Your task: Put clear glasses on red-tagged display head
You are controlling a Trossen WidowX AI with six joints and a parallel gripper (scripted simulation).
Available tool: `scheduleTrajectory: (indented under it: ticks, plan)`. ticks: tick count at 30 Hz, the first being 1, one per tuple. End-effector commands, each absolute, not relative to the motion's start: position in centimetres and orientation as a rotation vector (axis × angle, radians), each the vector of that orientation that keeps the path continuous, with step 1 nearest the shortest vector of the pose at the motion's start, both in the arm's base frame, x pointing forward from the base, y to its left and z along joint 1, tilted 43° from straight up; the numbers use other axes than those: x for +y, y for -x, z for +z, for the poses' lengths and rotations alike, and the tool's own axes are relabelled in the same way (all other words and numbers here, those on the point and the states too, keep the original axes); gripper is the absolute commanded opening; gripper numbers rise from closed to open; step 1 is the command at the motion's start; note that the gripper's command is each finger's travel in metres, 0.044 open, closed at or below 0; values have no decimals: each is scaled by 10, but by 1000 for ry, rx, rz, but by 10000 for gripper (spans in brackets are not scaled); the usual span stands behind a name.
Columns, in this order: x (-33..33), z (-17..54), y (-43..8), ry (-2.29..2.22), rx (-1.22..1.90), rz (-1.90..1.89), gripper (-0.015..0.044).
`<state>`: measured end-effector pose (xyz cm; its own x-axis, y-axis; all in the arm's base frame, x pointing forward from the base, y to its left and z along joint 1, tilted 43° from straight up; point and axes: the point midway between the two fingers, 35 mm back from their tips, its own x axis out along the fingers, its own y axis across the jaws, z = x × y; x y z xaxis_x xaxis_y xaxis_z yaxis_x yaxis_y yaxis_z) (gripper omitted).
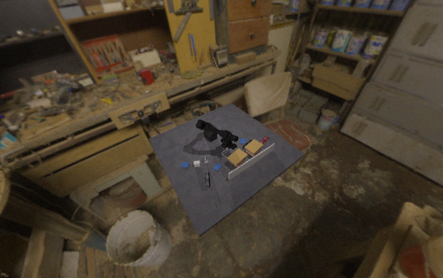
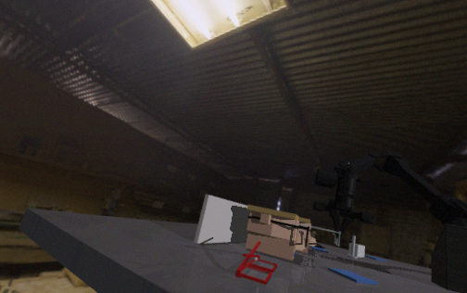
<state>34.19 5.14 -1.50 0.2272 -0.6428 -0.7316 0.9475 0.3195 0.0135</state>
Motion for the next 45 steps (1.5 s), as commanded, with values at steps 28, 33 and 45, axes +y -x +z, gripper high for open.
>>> scheduleTrajectory:
  ticks: [28, 33, 45]
  plan:
    - [65, -15, -387, -519, 696, -1161, 0]
    - [67, -15, -394, -520, 696, -1161, 0]
    - [68, -15, -400, -520, 696, -1161, 0]
